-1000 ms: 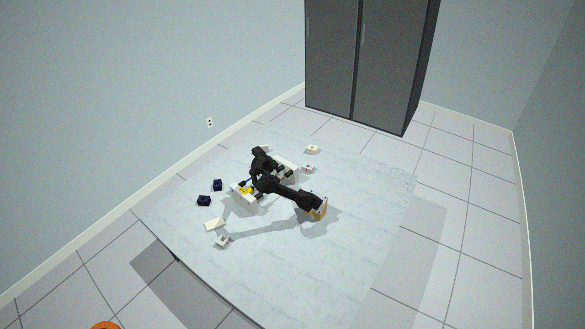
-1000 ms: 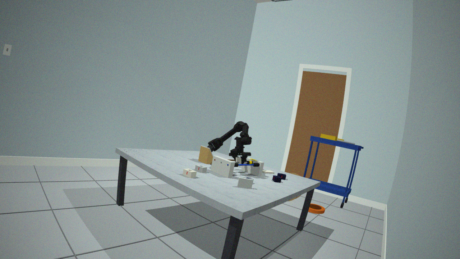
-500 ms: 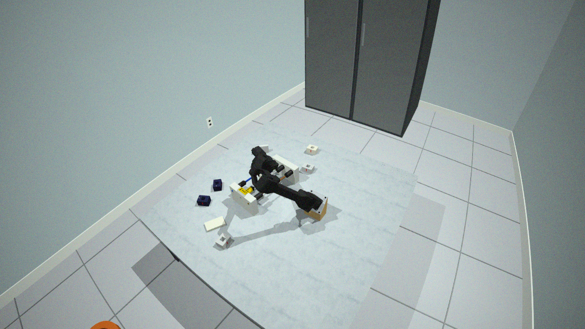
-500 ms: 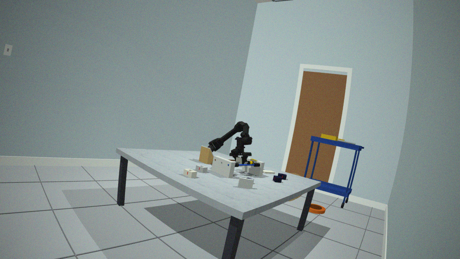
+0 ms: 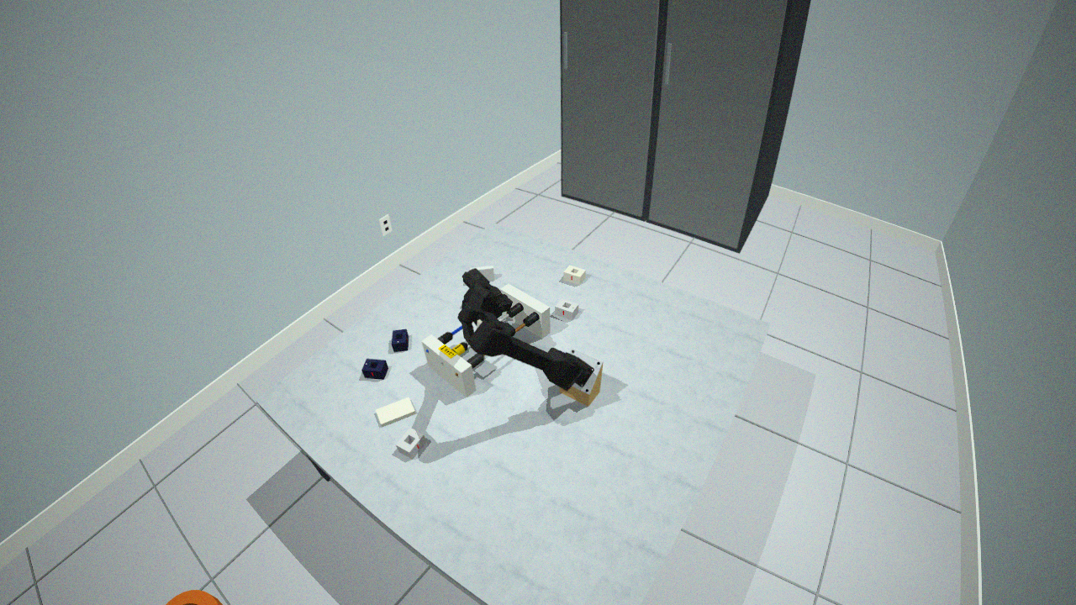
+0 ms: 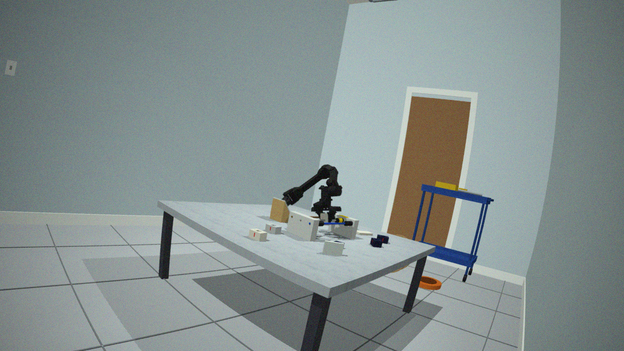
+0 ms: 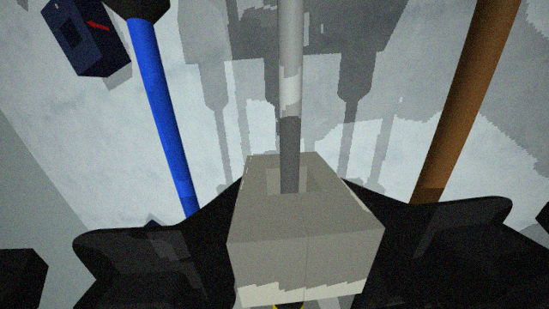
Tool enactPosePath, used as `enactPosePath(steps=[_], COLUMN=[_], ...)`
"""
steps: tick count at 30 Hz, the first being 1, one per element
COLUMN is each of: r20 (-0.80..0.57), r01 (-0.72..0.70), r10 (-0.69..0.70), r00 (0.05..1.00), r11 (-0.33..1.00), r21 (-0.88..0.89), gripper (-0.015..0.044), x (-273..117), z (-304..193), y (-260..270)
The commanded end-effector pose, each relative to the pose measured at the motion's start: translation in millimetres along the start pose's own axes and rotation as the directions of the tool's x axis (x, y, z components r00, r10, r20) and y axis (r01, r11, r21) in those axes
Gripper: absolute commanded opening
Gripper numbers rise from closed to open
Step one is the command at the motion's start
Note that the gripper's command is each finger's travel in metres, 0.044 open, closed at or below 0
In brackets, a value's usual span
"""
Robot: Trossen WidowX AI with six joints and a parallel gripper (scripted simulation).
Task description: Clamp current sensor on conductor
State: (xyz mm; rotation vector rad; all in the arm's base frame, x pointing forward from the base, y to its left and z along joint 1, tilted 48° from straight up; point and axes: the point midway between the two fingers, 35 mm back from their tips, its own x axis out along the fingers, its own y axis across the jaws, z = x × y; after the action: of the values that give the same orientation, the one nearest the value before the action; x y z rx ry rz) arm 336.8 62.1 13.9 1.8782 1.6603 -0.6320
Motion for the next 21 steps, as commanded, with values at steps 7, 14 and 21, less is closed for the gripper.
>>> enactPosePath(steps=[7,14,21], r20=[0.0,0.0,0.0], r01=[0.0,0.0,0.0], r10=[0.0,0.0,0.0], r00=[1.0,1.0,1.0], r11=[1.0,1.0,1.0], r21=[0.0,0.0,0.0], gripper=[0.0,0.0,0.0157], x=[0.0,0.0,0.0], z=[0.0,0.0,0.0], y=[0.0,0.0,0.0])
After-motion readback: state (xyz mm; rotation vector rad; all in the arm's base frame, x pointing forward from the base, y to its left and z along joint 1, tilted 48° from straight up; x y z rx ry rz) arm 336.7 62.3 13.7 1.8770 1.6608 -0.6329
